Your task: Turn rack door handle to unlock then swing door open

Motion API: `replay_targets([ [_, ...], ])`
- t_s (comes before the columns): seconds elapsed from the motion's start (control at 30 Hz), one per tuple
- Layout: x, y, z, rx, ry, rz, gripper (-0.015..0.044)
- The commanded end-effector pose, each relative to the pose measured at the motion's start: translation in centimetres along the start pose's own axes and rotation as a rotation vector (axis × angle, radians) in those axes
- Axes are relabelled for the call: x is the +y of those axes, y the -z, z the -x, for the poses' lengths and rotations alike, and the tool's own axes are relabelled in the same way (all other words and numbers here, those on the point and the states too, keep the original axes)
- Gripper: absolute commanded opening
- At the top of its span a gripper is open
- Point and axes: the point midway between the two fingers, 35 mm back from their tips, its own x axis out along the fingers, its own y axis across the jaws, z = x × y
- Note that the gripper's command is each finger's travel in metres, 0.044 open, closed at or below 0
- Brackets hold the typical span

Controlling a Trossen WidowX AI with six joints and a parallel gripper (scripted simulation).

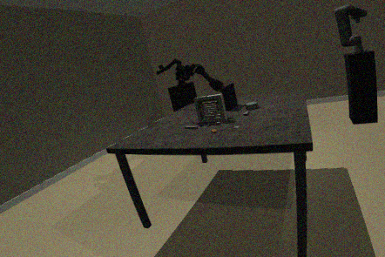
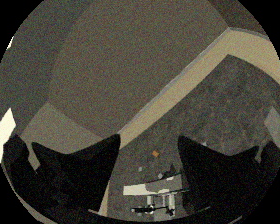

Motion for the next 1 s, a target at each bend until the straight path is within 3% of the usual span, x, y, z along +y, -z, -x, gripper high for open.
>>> replay_targets([
  [0.0,0.7,1.7,-1.3,0.096,0.013,-0.007,0.0283],
  [0.47,3.0,7.9,-4.3,0.421,0.102,-0.007,0.0283],
  [0.97,4.8,14.3,-5.4,0.721,0.272,0.064,0.0283],
])
